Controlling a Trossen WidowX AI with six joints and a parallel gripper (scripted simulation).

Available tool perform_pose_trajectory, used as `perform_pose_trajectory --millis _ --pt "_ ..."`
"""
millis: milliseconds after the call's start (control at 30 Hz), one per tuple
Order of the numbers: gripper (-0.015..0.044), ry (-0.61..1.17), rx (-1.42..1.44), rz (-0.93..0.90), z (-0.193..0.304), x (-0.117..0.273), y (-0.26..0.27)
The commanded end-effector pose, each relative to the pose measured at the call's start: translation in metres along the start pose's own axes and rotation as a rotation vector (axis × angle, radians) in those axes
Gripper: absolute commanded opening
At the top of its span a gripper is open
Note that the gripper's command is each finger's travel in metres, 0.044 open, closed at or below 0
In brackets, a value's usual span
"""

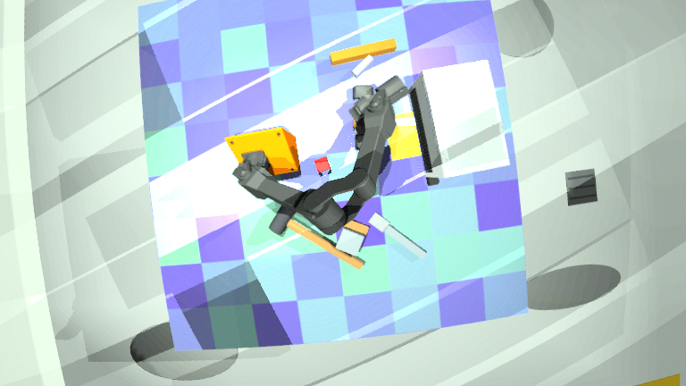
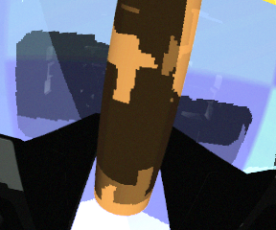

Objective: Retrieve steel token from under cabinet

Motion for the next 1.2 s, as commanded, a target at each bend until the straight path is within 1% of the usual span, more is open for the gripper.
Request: perform_pose_trajectory --millis 0,1167 --pt "0.0 0.004 0.003 0.001 0.007 -0.001 0.001" --pt "0.0 0.006 0.005 0.0 0.047 -0.001 -0.001"
Point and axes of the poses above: the point midway between the two fingers, 35 mm back from their tips, its own x axis back along the fingers, its own y axis across the jaws, z = x × y, the point moved 8 cm from there along x, back along the fingers, and after that the axes turned 2 degrees about -x, right-handed, at the moved point
